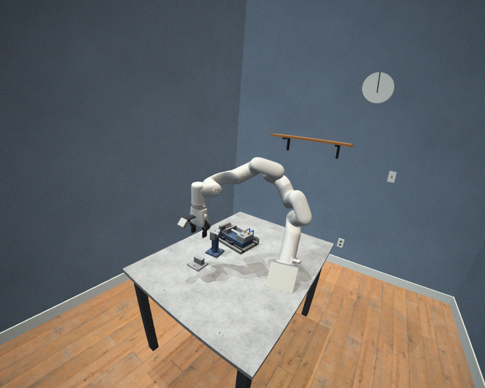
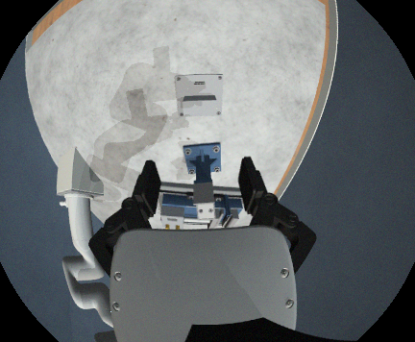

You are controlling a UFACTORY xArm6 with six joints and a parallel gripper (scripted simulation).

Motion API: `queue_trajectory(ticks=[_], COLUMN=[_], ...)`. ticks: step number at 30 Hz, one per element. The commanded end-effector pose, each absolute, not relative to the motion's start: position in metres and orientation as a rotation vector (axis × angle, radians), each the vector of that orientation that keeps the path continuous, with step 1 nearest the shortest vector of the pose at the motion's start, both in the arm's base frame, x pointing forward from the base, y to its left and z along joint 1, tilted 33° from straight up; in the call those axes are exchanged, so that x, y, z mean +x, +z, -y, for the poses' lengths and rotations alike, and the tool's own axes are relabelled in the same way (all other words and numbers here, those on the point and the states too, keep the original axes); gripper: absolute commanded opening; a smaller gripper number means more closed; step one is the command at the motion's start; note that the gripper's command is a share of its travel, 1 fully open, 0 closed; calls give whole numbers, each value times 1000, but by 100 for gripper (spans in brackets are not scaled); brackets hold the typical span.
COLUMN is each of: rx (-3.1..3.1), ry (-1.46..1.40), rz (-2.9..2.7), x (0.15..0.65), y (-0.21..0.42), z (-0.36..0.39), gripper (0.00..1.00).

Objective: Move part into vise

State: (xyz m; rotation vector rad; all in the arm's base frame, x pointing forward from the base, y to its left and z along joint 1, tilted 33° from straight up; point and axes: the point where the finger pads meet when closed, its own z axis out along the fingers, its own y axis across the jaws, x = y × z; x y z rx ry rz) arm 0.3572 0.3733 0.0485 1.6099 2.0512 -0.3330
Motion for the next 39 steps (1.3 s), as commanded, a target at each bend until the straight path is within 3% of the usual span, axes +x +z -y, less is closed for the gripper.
queue_trajectory(ticks=[1, 39], rx=[1610, 1610], ry=[-328, -328], rz=[-2052, -2052], x=[359, 378], y=[45, -22], z=[-372, -334], gripper=[89, 89])
